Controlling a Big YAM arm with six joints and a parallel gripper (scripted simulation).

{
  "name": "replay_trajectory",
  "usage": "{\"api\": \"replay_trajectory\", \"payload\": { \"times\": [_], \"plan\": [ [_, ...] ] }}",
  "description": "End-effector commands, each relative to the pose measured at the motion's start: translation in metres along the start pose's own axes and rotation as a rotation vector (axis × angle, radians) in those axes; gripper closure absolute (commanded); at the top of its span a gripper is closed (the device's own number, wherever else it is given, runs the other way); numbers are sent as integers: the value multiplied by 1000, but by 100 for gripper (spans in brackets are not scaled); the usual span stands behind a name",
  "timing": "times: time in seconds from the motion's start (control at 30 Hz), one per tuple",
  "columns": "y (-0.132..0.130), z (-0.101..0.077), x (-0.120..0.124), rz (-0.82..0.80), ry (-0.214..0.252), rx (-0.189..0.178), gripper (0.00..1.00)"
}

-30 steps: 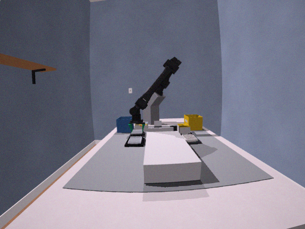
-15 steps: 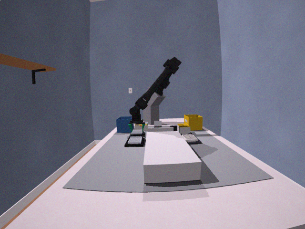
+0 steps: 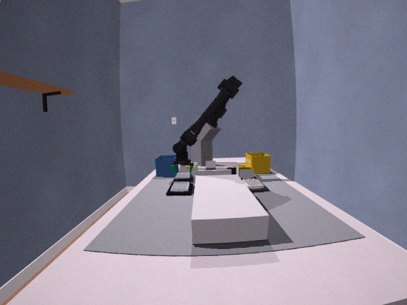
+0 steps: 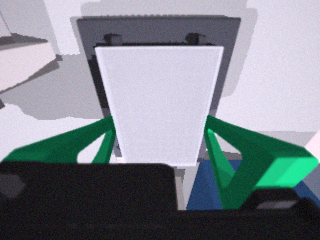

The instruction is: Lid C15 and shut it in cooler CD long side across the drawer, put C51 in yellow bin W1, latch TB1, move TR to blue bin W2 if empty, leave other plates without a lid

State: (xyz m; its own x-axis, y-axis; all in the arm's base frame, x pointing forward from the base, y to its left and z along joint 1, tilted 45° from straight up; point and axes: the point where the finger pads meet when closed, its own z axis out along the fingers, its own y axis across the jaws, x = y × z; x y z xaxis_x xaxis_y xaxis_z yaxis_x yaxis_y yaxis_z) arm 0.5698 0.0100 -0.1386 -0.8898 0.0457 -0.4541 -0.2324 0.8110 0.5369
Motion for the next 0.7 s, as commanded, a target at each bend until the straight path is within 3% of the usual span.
{"api": "replay_trajectory", "payload": {
  "times": [0.0, 0.4, 0.43, 0.67],
  "plan": [
    [3, 10, 5, -10, 7, -5, 100],
    [3, 10, 8, -8, 10, -5, 100],
    [3, 10, 8, -8, 10, -5, 0],
    [3, 10, 8, -8, 10, -5, 0]
  ]
}}
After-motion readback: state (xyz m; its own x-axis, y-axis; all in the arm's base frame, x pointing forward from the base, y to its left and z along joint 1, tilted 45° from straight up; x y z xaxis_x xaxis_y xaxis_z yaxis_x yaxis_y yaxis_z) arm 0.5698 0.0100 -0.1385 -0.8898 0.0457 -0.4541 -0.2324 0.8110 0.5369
